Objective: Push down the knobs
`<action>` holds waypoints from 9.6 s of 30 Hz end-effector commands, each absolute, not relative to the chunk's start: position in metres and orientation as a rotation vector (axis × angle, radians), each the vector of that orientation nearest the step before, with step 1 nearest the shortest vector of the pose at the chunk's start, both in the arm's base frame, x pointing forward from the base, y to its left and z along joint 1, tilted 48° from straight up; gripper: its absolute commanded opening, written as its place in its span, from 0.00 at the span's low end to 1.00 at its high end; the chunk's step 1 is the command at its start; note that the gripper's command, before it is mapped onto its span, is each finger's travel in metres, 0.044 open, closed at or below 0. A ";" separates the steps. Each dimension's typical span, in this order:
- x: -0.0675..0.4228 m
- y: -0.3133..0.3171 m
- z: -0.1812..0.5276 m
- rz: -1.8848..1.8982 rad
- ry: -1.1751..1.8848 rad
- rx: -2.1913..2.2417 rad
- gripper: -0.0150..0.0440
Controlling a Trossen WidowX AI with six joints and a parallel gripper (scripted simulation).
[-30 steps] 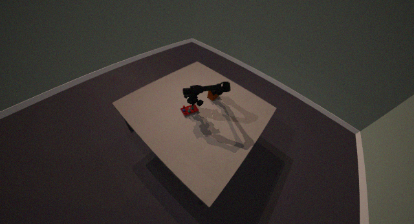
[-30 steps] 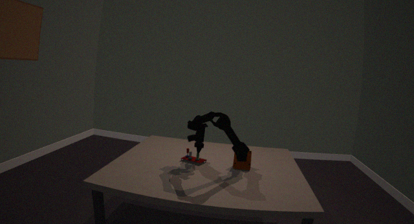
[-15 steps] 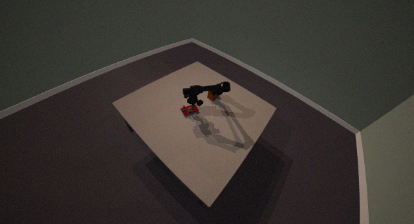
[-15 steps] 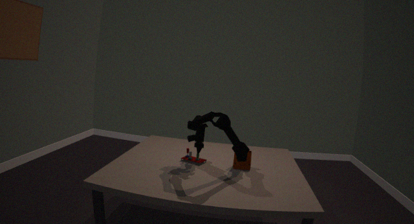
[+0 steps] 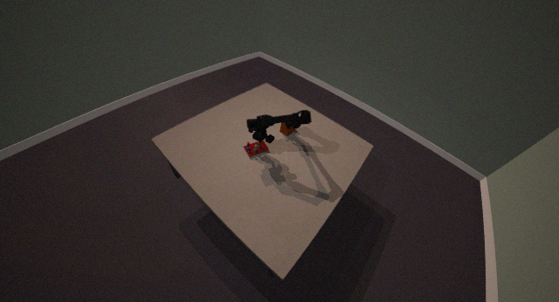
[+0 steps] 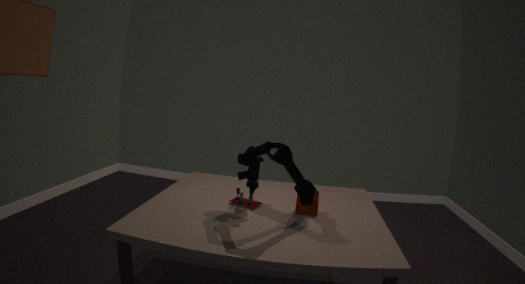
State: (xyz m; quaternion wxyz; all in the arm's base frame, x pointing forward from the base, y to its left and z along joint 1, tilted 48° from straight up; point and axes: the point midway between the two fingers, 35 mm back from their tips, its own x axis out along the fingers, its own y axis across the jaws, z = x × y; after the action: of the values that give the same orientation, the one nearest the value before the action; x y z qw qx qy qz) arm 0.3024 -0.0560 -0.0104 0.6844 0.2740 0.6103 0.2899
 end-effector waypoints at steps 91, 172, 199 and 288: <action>0.367 -0.126 0.008 1.424 0.571 -0.602 0.25; 0.380 -0.105 -0.024 1.574 0.219 -0.951 0.25; 0.381 -0.102 -0.027 1.574 0.219 -0.951 0.25; 0.383 -0.076 -0.049 1.573 0.217 -0.950 0.25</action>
State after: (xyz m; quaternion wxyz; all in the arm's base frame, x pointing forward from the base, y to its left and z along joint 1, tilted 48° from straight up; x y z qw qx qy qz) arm 0.3778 -0.1009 -0.0309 0.6135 -0.4154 0.1060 0.6632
